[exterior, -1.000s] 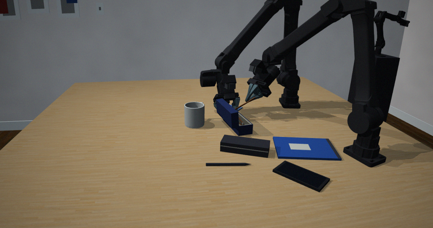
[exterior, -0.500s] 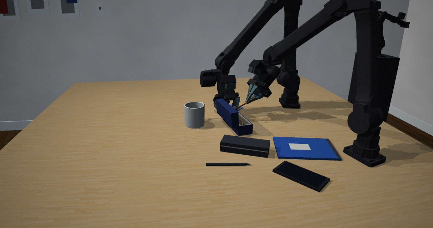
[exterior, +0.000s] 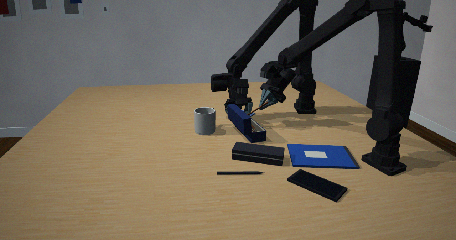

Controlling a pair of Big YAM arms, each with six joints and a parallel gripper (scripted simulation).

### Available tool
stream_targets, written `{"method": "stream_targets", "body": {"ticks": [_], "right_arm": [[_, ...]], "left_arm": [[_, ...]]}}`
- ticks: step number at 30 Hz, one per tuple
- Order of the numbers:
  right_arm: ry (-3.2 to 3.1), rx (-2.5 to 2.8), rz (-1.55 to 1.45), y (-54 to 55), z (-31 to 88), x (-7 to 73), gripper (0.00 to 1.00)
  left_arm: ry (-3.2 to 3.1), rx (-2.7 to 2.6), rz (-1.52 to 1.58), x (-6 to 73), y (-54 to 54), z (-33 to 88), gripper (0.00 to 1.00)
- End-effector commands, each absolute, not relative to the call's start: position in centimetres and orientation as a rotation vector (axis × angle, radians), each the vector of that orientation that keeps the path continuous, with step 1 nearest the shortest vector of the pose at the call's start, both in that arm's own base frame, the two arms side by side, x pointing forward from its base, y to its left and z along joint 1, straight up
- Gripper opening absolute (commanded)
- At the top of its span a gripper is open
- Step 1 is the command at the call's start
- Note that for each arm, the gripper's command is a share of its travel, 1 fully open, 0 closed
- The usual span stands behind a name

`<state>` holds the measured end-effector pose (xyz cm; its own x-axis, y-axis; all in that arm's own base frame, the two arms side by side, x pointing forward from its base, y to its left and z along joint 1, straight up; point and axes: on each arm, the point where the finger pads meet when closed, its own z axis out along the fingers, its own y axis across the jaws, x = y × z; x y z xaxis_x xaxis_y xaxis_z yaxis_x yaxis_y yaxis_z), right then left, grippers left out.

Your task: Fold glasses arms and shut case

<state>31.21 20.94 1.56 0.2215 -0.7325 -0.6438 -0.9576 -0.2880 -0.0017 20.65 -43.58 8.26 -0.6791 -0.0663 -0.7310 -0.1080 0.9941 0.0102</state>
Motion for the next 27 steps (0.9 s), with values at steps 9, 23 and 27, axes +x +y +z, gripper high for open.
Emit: {"method": "stream_targets", "body": {"ticks": [9,23,27], "right_arm": [[1.630,-2.078,0.784,20.1,1.1,31.0,0.57],[1.630,-2.078,0.784,20.1,1.1,31.0,0.57],[1.630,-2.078,0.784,20.1,1.1,31.0,0.57]], "left_arm": [[2.360,-0.079,0.032,21.3,-43.1,9.2,0.00],[2.417,-0.033,0.008,21.6,-42.5,9.0,0.00],[2.437,-0.017,-0.001,21.7,-42.3,9.0,0.00]]}}
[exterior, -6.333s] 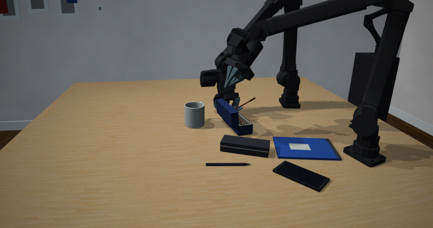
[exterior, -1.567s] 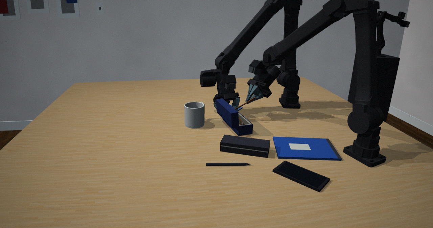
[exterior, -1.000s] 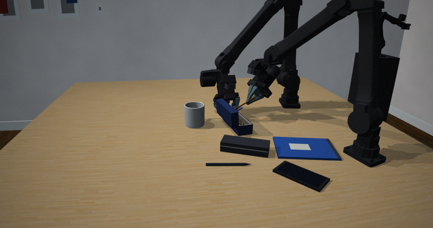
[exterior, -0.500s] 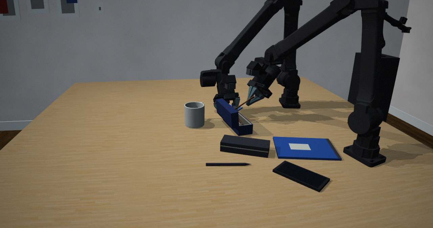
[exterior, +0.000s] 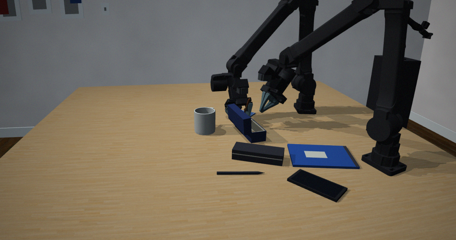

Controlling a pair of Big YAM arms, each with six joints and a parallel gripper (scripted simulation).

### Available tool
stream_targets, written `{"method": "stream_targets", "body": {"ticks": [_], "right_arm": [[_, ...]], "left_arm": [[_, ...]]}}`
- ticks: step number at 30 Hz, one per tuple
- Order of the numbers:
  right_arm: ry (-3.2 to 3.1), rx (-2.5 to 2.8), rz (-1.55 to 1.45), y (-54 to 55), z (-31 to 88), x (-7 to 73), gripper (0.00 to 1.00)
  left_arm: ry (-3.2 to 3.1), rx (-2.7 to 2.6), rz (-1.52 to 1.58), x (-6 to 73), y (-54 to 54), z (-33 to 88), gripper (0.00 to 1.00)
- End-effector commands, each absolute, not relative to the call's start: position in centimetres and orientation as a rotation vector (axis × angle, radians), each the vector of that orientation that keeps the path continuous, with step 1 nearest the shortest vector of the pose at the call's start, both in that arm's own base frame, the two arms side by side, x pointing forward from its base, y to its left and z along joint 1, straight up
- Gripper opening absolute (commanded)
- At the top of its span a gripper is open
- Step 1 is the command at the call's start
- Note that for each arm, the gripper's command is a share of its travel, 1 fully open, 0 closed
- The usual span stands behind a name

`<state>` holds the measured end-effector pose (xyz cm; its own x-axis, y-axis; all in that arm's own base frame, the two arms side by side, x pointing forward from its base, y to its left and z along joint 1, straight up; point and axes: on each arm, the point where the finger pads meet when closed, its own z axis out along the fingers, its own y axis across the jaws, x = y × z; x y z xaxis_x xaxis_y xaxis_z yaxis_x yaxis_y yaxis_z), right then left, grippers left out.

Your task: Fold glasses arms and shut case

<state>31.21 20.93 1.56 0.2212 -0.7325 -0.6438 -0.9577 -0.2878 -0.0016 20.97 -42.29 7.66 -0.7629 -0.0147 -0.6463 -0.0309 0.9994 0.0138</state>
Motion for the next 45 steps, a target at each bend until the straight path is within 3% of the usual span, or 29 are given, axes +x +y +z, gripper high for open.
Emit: {"method": "stream_targets", "body": {"ticks": [1,45], "right_arm": [[1.630,-2.078,0.784,20.1,1.1,31.0,0.57],[1.630,-2.078,0.784,20.1,1.1,31.0,0.57]], "left_arm": [[2.442,-0.013,-0.004,21.7,-42.2,8.9,0.00],[2.586,0.118,-0.121,23.5,-41.8,10.0,0.00]]}}
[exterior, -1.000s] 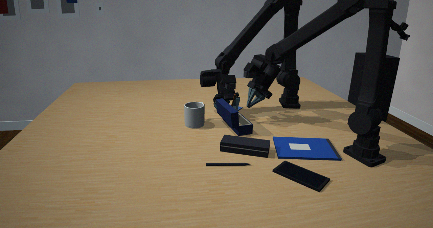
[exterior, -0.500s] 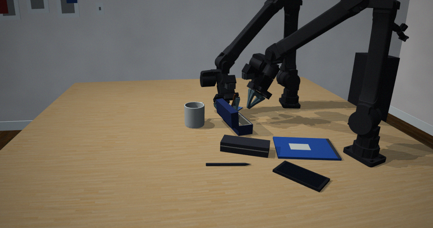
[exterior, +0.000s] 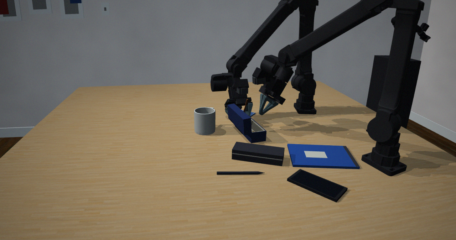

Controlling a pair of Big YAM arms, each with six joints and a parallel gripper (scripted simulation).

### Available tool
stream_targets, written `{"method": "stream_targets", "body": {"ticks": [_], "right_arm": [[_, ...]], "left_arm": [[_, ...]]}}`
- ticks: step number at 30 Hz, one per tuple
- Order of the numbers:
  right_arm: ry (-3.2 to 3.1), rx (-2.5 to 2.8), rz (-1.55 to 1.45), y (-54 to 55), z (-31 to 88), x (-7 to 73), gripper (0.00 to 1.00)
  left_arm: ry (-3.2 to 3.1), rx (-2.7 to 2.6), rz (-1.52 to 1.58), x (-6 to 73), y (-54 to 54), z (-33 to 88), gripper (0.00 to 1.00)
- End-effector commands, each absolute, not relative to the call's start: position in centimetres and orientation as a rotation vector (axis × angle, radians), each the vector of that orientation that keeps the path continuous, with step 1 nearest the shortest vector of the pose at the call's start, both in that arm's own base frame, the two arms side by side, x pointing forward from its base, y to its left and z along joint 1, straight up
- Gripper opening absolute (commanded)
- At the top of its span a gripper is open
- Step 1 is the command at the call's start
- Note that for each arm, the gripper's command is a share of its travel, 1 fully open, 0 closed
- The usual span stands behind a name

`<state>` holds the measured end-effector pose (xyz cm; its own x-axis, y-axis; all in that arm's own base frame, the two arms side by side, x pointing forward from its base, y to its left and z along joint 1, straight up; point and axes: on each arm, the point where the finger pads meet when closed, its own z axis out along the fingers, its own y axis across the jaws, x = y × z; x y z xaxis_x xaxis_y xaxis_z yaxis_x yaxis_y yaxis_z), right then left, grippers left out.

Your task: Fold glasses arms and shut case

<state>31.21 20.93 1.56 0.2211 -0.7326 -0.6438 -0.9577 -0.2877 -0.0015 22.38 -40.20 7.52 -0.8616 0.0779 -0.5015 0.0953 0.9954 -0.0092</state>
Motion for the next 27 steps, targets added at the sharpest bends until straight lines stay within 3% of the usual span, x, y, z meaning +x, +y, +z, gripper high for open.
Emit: {"method": "stream_targets", "body": {"ticks": [1,27], "right_arm": [[1.630,-2.078,0.784,20.1,1.1,31.0,0.57],[1.630,-2.078,0.784,20.1,1.1,31.0,0.57]], "left_arm": [[2.584,0.117,-0.125,23.7,-41.9,10.2,0.00],[2.570,0.098,-0.151,26.3,-42.3,11.9,0.00]]}}
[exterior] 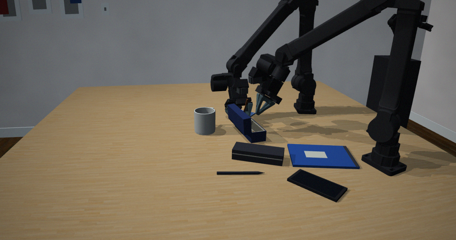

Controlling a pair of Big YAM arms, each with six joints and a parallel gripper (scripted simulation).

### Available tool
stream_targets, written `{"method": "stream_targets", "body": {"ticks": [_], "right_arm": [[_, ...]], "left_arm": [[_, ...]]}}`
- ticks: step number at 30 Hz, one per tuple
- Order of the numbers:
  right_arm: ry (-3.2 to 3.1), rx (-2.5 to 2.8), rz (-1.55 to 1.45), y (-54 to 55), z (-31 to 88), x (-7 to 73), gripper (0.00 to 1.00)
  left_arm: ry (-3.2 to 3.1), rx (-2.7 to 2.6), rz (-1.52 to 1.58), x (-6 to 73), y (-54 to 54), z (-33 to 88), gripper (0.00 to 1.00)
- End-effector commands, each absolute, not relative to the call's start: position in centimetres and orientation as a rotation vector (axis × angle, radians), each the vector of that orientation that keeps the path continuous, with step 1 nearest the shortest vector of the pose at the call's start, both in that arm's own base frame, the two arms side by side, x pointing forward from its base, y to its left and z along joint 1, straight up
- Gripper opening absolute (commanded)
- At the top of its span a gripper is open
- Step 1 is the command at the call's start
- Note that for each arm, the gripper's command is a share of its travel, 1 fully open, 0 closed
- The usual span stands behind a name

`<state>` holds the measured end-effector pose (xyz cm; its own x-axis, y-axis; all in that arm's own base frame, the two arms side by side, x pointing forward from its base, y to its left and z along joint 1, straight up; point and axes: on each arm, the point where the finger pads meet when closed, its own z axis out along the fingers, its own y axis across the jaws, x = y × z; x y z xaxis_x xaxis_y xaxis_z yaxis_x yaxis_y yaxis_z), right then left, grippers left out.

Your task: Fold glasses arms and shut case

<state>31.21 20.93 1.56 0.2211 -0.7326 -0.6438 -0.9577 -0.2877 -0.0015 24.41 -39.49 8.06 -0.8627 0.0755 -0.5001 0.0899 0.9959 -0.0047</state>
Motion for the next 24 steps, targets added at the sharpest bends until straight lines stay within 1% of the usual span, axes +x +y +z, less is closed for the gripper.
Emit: {"method": "stream_targets", "body": {"ticks": [1,24], "right_arm": [[1.630,-2.078,0.784,20.1,1.1,31.0,0.57],[1.630,-2.078,0.784,20.1,1.1,31.0,0.57]], "left_arm": [[2.569,0.097,-0.153,26.4,-42.3,12.0,0.00],[2.565,0.101,-0.152,28.1,-41.9,12.8,0.00]]}}
